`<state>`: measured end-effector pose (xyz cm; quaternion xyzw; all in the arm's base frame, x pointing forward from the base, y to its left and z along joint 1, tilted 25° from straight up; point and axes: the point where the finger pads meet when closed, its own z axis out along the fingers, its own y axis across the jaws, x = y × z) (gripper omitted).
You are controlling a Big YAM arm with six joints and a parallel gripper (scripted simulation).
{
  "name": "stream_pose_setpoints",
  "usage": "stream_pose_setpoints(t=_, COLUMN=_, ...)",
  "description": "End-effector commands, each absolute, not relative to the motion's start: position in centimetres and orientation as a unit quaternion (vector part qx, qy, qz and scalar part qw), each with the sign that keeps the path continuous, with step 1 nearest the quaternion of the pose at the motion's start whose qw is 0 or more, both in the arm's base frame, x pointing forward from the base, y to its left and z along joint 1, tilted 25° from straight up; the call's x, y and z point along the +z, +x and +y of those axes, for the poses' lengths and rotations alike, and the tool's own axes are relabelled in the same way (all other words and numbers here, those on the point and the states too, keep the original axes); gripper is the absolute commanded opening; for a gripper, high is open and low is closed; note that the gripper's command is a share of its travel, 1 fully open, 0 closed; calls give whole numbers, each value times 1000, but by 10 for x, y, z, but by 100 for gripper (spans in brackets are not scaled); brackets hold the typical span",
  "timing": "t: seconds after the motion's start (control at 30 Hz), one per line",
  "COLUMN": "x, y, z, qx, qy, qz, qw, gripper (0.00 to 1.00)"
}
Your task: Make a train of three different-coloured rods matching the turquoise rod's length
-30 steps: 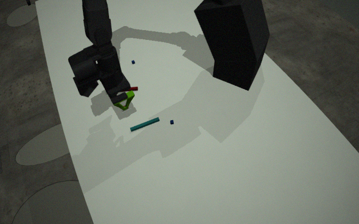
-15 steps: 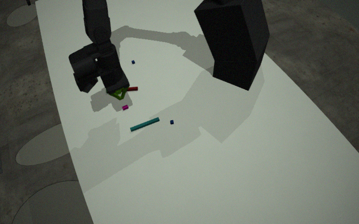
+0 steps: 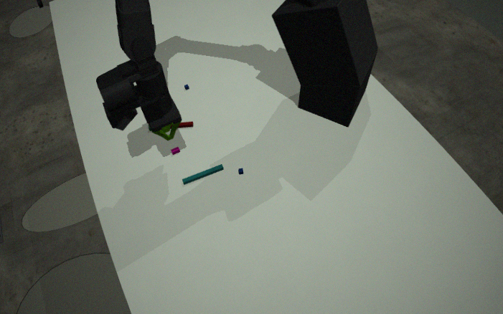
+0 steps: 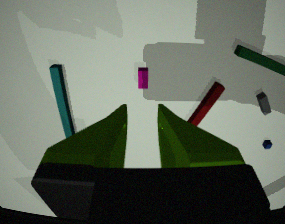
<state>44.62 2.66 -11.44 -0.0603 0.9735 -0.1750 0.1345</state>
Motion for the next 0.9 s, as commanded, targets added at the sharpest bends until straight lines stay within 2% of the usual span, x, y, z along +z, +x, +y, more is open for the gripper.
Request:
stream_pose_setpoints(t=0.0, x=-111, y=447, z=25, qx=-175, qy=-55, qz=974, qw=135, gripper=23)
stream_pose_setpoints(t=0.87, x=-126, y=460, z=19, qx=-174, qy=-57, qz=973, qw=142, gripper=23)
